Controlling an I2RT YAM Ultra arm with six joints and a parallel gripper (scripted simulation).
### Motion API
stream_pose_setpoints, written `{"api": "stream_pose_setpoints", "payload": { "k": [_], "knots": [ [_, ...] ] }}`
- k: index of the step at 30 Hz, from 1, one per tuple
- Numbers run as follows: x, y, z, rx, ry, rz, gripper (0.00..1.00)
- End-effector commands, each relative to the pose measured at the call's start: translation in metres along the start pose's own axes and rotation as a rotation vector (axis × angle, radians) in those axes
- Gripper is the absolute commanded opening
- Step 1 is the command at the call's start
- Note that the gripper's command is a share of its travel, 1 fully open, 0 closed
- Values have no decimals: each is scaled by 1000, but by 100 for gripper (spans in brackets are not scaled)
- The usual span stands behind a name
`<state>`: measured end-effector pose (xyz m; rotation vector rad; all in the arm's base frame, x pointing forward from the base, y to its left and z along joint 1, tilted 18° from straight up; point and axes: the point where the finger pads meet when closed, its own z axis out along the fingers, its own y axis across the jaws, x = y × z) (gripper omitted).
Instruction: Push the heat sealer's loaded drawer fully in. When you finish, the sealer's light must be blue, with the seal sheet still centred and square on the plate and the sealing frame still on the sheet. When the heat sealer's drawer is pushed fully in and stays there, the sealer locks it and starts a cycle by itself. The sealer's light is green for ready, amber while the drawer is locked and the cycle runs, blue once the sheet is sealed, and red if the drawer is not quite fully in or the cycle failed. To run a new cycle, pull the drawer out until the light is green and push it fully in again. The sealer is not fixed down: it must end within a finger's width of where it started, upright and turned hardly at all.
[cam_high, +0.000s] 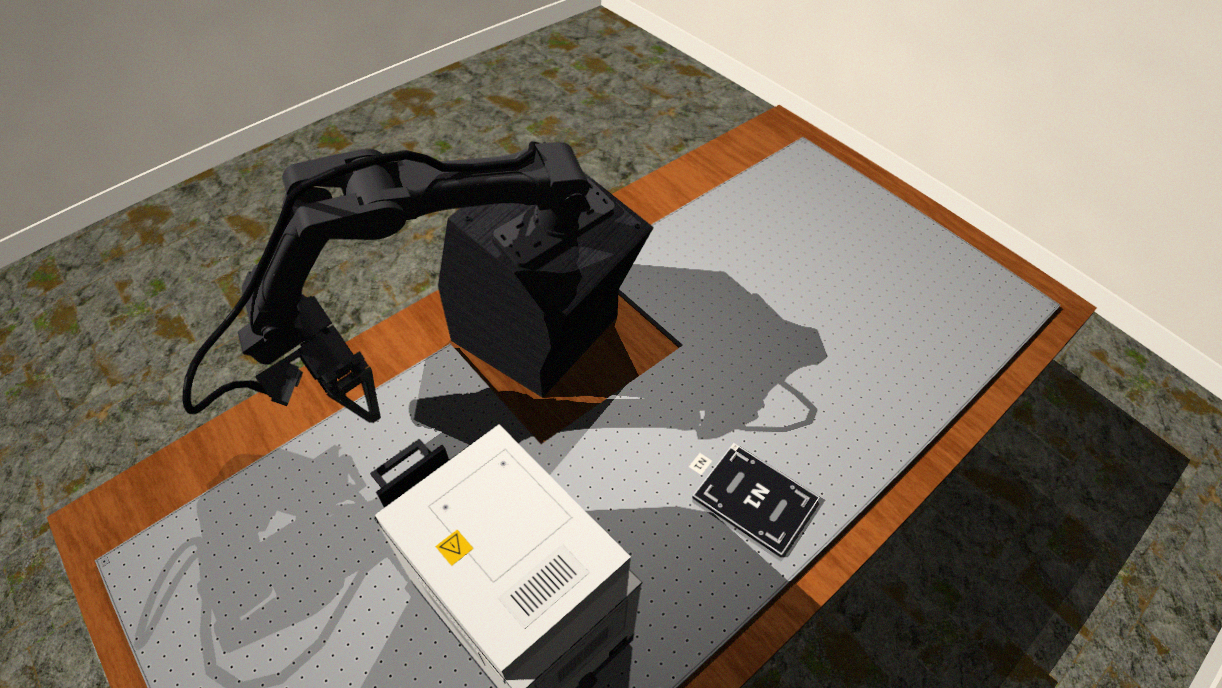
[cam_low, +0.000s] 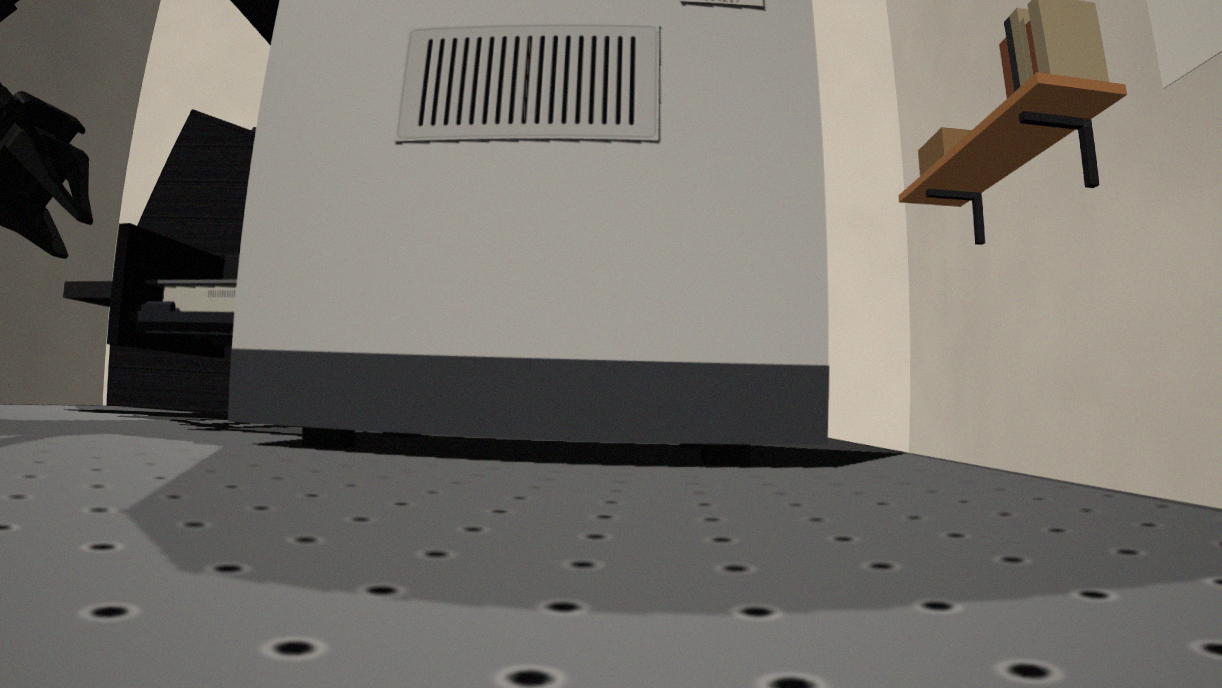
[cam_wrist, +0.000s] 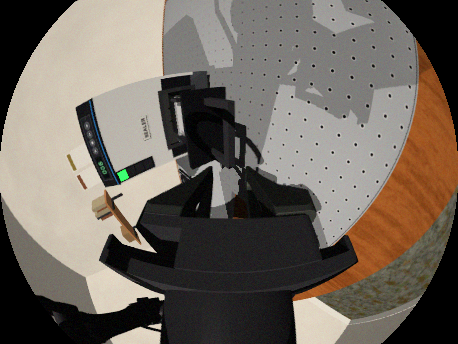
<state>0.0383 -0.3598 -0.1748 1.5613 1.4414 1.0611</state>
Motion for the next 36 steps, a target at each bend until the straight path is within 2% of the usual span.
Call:
{"api": "stream_pose_setpoints", "payload": {
  "k": [1,24,32,36],
  "knots": [
    [-11,4,-8,-12,-29,-27,30],
    [-11,4,-8,-12,-29,-27,30],
    [-16,6,1,-1,-27,-50,30],
    [-5,6,6,-11,-18,-17,30]
  ]
}}
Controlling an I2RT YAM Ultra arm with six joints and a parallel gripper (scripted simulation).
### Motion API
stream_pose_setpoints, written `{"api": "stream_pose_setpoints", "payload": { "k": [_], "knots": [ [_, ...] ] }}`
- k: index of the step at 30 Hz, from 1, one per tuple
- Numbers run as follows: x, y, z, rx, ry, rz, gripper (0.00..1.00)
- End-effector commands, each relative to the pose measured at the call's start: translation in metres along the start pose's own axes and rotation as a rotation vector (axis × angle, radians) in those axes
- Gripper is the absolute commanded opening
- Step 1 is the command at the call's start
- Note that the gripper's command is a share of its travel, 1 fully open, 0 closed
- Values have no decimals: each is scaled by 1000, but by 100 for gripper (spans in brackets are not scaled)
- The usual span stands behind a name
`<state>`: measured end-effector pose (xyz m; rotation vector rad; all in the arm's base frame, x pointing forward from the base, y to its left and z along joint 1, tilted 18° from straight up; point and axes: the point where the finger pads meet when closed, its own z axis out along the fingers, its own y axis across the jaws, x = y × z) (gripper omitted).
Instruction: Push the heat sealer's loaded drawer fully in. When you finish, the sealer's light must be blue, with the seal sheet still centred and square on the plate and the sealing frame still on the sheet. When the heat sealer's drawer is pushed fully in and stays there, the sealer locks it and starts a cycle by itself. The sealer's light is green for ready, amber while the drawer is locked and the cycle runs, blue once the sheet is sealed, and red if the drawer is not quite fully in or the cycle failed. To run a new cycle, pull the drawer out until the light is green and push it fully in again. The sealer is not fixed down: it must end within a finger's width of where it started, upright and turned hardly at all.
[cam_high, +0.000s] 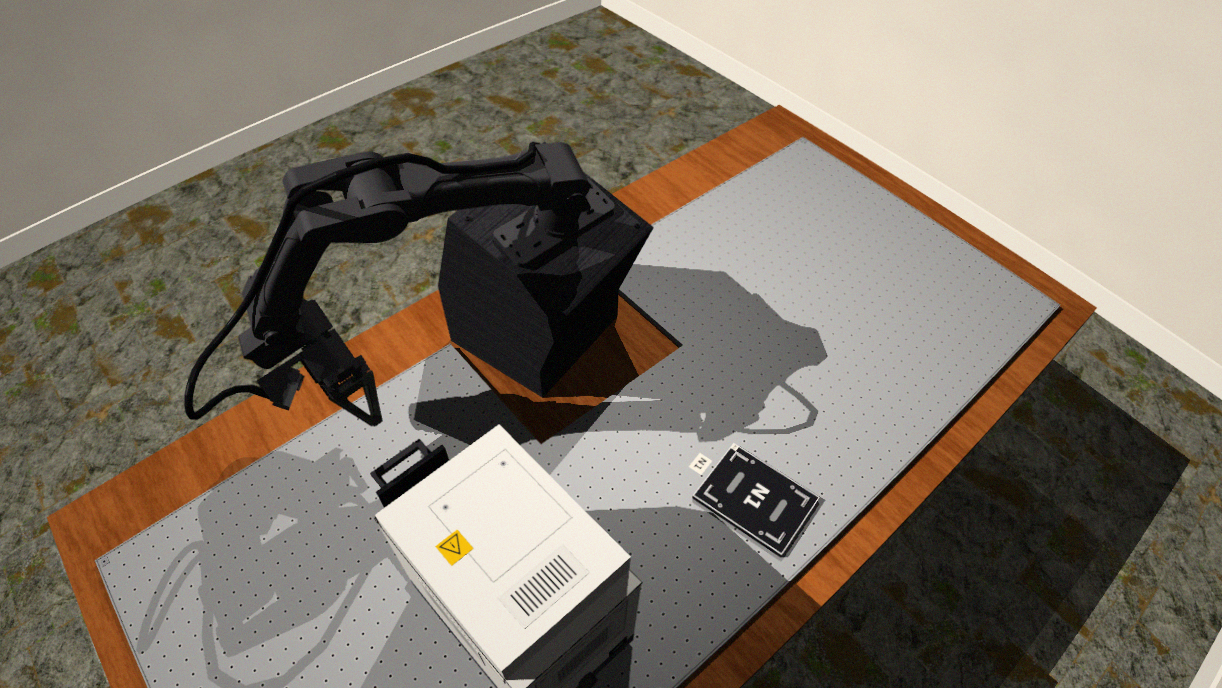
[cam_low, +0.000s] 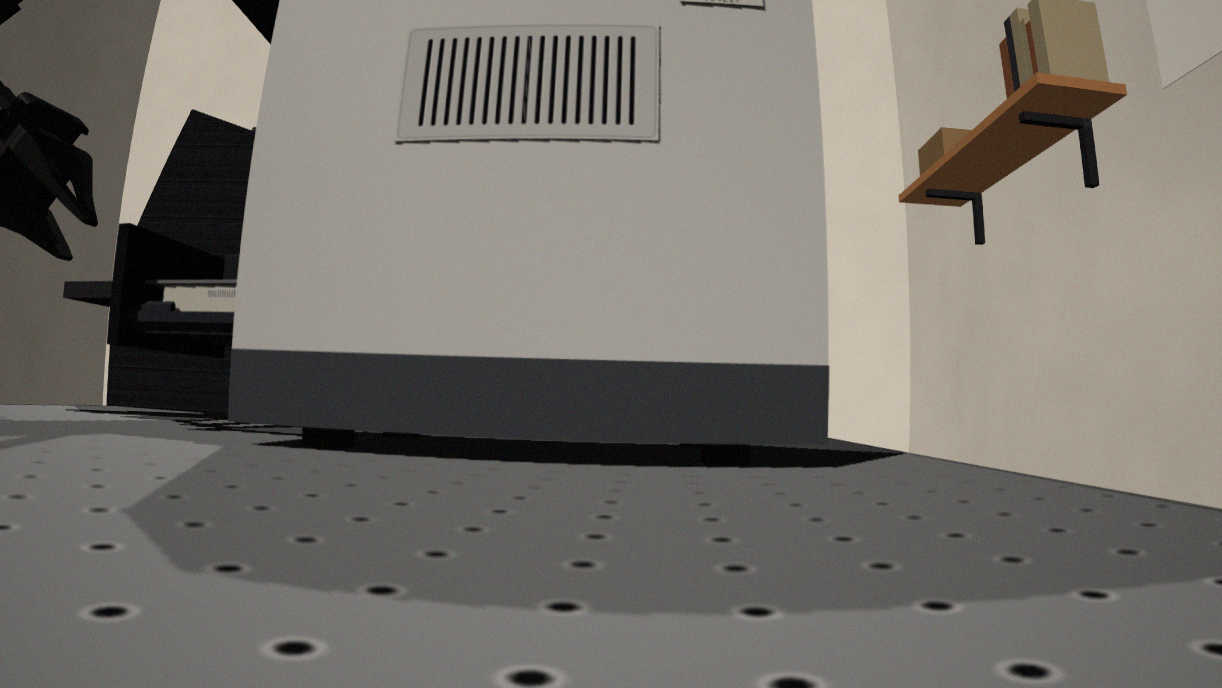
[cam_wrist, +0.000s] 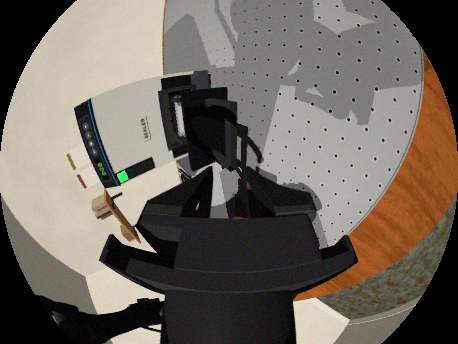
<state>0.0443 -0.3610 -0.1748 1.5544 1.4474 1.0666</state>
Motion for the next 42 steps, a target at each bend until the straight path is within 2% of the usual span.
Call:
{"api": "stream_pose_setpoints", "payload": {
  "k": [1,42],
  "knots": [
    [-4,3,0,-10,-25,-13,30],
    [-8,8,23,-7,-25,-27,30]
  ]
}}
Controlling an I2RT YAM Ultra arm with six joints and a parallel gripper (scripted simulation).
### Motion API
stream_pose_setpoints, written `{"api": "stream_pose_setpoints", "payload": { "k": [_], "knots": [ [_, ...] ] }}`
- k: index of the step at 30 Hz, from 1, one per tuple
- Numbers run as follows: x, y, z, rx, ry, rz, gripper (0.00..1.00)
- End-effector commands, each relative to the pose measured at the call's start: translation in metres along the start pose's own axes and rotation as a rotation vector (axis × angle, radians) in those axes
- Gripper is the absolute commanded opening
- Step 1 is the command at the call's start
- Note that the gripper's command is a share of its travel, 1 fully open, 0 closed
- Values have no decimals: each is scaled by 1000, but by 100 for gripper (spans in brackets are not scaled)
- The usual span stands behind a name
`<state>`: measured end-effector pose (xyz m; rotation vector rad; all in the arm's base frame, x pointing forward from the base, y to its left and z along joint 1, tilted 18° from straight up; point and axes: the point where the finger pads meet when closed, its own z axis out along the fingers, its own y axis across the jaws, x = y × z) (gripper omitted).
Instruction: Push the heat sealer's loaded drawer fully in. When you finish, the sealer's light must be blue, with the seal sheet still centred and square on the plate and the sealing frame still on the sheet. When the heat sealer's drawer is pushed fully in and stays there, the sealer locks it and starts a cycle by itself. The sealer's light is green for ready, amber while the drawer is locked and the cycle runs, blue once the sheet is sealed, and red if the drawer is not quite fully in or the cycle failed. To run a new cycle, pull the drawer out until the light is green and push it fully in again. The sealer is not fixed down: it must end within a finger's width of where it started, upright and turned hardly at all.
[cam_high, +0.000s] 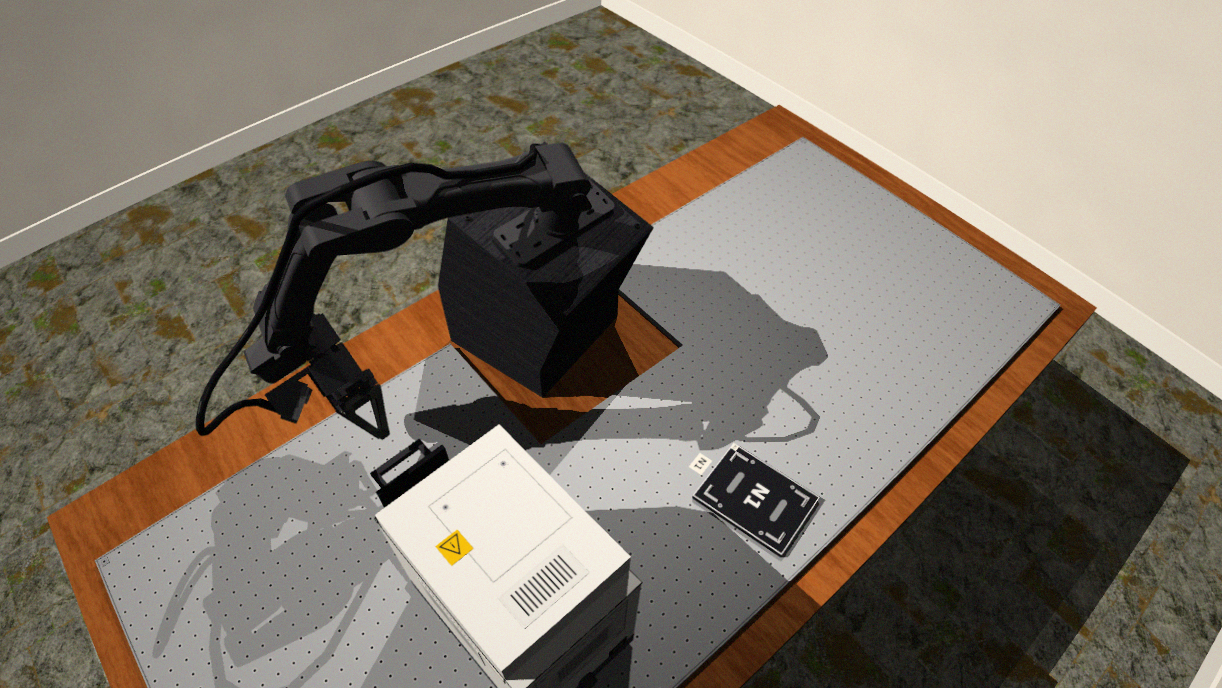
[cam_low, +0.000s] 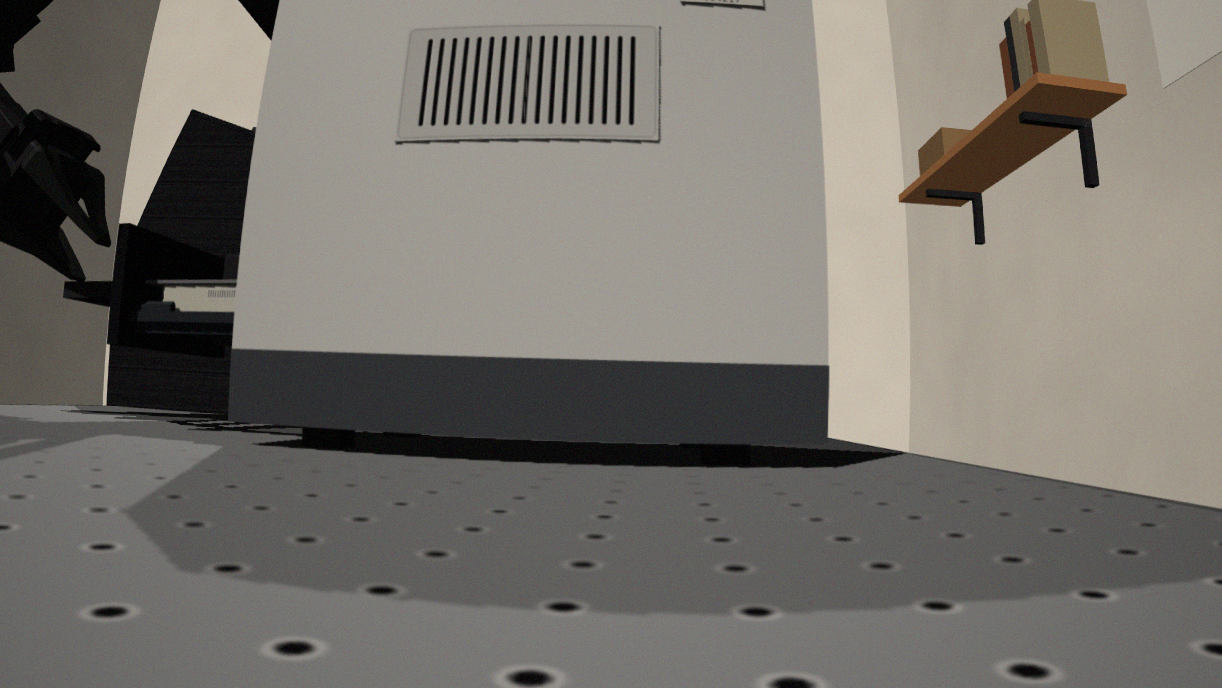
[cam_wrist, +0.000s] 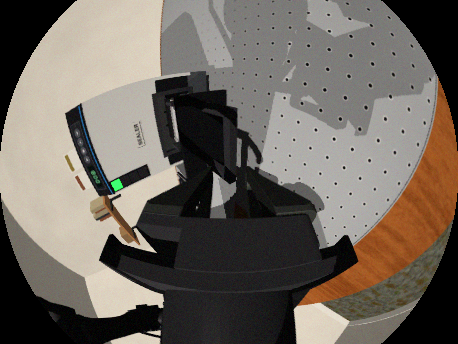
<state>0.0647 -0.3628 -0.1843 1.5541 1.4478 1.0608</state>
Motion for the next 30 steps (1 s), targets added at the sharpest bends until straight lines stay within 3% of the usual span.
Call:
{"api": "stream_pose_setpoints", "payload": {
  "k": [1,30],
  "knots": [
    [-6,9,1,-9,-22,-24,30],
    [-6,8,17,-10,-25,-21,30]
  ]
}}
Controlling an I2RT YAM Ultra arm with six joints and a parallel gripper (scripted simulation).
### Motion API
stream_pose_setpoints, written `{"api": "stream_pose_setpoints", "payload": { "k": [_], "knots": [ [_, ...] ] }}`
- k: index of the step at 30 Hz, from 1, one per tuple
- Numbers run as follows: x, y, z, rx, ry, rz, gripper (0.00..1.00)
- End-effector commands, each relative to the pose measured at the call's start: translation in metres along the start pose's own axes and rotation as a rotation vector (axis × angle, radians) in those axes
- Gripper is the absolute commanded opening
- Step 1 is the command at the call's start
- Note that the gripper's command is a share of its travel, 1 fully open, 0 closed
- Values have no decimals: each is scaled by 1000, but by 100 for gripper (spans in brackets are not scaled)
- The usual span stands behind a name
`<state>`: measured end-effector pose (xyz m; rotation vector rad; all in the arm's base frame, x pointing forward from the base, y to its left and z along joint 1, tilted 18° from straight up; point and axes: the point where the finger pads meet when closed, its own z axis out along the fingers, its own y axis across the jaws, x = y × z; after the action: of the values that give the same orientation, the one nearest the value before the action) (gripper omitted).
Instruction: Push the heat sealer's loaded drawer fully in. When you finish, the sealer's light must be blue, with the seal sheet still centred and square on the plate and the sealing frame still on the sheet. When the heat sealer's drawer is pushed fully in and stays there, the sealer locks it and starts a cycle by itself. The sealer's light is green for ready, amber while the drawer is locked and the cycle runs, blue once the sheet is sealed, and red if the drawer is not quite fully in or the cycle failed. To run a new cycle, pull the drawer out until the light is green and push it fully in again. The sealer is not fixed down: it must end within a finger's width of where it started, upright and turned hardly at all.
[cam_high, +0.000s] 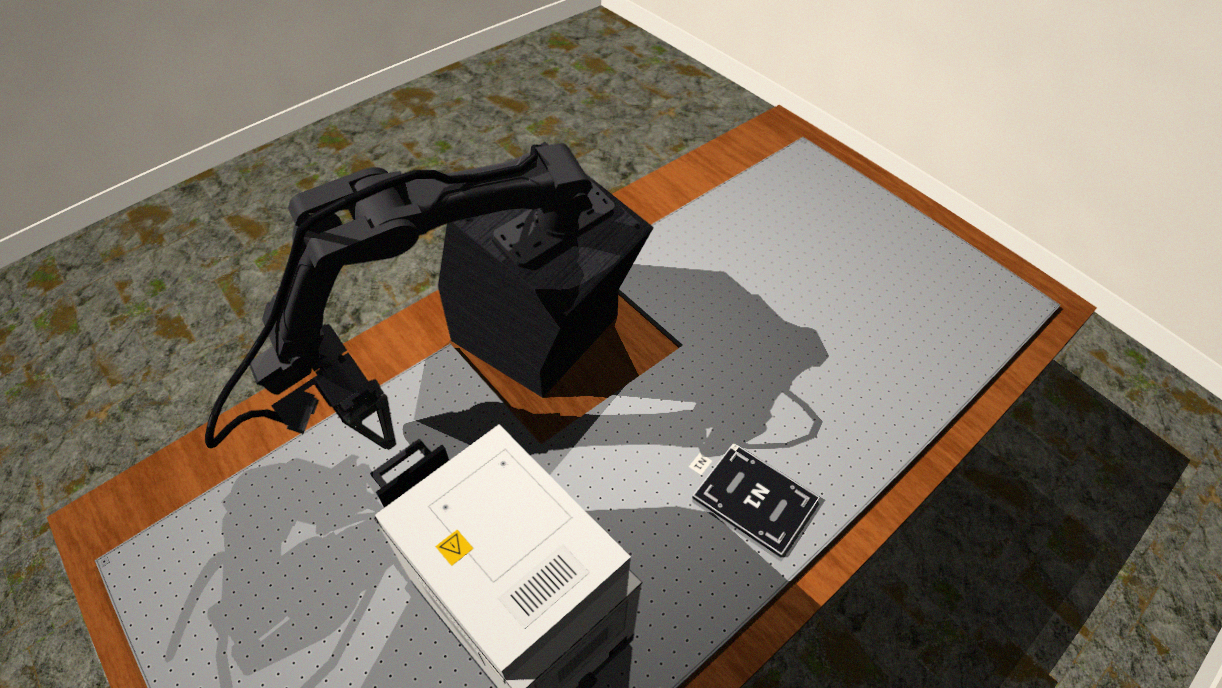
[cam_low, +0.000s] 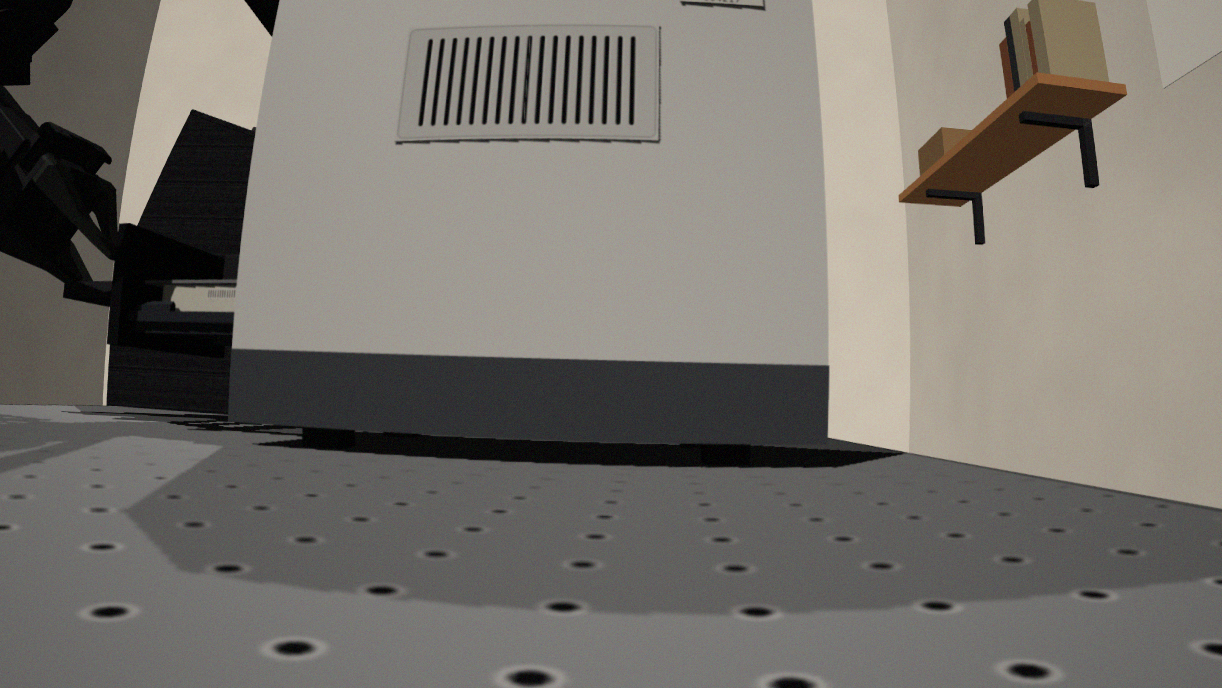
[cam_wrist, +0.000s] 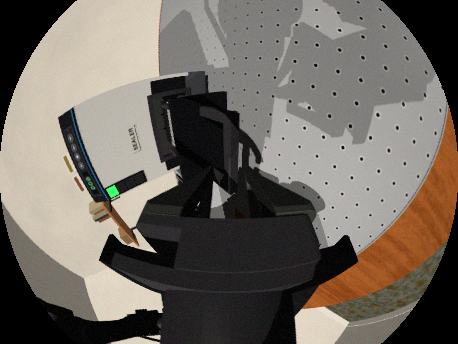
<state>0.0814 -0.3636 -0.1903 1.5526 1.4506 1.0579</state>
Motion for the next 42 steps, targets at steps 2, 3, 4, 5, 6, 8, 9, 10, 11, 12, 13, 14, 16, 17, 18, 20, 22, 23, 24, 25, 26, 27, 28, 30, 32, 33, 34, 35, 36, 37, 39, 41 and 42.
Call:
{"api": "stream_pose_setpoints", "payload": {
  "k": [2,3,4,5,6,8,9,10,11,12,13,14,16,17,18,20,22,23,24,25,26,27,28,30,32,33,34,35,36,37,39,41,42],
  "knots": [
    [-5,8,2,-11,-21,-21,30],
    [-5,8,2,-11,-21,-21,30],
    [-5,8,3,-11,-21,-21,30],
    [-5,8,4,-11,-21,-21,30],
    [-5,8,4,-12,-21,-21,30],
    [-5,8,5,-12,-21,-21,30],
    [-5,8,5,-12,-23,-20,30],
    [-5,8,6,-12,-24,-20,30],
    [-5,8,7,-12,-24,-20,30],
    [-5,8,8,-12,-22,-21,30],
    [-5,9,9,-12,-21,-21,30],
    [-5,9,9,-12,-21,-21,30],
    [-5,8,7,-12,-27,-19,30],
    [-5,8,9,-12,-24,-20,30],
    [-5,8,11,-12,-22,-21,30],
    [-5,9,12,-12,-20,-21,30],
    [-5,9,14,-12,-20,-21,30],
    [-5,9,14,-12,-20,-21,30],
    [-5,9,15,-12,-20,-21,30],
    [-5,9,15,-12,-21,-21,30],
    [-5,8,15,-13,-23,-20,30],
    [-5,8,16,-13,-23,-20,30],
    [-5,8,17,-13,-23,-20,30],
    [-5,9,19,-13,-20,-21,30],
    [-5,9,19,-13,-20,-21,30],
    [-5,8,17,-13,-27,-19,30],
    [-5,8,19,-13,-24,-19,30],
    [-5,9,21,-13,-21,-21,30],
    [-5,9,22,-13,-20,-21,30],
    [-4,8,23,-13,-19,-20,30],
    [-2,6,25,-14,-16,-13,30],
    [-2,7,26,-14,-17,-14,30],
    [-3,7,27,-14,-17,-14,30]
  ]
}}
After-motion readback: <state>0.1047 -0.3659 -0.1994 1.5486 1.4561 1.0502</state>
